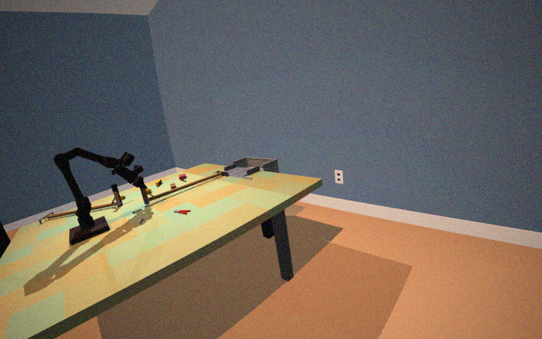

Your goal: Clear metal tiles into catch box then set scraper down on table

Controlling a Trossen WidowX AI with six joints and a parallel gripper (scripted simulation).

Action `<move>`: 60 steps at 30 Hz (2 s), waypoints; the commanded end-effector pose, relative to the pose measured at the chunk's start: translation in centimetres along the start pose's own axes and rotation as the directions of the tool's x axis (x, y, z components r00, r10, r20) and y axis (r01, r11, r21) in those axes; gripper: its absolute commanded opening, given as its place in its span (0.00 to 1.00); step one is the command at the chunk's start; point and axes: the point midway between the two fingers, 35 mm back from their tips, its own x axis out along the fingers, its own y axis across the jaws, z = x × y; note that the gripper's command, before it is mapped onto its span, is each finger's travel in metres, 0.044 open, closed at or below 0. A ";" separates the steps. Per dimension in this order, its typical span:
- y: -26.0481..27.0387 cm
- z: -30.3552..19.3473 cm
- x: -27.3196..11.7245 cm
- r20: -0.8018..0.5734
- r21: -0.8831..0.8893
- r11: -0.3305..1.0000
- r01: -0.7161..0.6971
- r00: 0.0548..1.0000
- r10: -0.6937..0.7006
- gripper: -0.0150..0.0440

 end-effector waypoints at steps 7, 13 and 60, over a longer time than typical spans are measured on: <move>-0.2 -0.8 -0.7 0.014 0.004 1.000 0.004 1.000 -0.005 0.25; -0.4 -1.4 -0.9 0.014 0.004 1.000 0.004 1.000 -0.004 0.25; -4.6 -2.3 -1.1 0.010 0.017 1.000 0.019 1.000 -0.020 0.25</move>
